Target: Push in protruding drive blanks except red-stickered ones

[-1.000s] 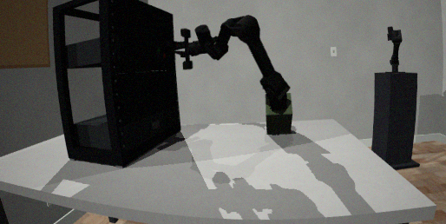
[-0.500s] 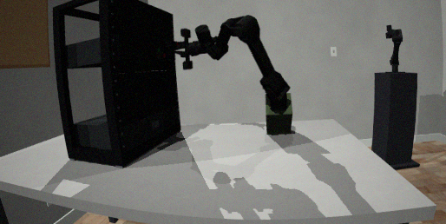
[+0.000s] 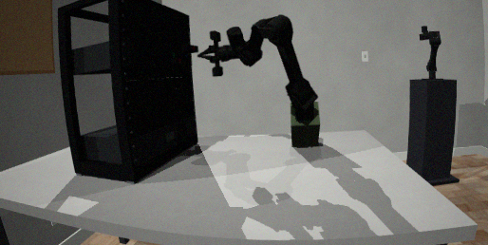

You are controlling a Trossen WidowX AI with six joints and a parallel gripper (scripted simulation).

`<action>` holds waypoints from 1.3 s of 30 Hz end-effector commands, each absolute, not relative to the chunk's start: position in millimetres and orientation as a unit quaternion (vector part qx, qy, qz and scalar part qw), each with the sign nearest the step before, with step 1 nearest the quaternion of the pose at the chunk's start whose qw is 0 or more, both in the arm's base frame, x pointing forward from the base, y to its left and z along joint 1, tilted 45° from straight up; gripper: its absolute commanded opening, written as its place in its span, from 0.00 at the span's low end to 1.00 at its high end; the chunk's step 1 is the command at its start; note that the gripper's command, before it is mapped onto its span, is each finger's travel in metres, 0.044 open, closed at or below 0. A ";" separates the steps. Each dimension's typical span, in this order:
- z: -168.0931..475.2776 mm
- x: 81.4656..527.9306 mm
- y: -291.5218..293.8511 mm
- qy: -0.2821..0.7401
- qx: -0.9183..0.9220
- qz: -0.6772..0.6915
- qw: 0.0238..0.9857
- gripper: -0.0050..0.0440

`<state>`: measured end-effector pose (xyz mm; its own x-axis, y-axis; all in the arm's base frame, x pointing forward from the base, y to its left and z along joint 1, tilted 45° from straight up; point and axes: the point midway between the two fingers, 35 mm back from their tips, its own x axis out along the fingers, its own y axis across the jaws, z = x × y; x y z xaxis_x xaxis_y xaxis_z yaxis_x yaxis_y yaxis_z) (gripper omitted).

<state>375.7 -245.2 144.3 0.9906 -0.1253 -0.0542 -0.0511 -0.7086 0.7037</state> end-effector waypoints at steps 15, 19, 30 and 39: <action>152.1 356.1 -243.0 -0.050 0.921 -0.043 0.384 0.10; 152.1 356.1 -243.0 -0.050 0.921 -0.043 0.384 0.10; 152.1 356.1 -243.0 -0.050 0.921 -0.043 0.384 0.10; 152.1 356.1 -243.0 -0.050 0.921 -0.043 0.384 0.10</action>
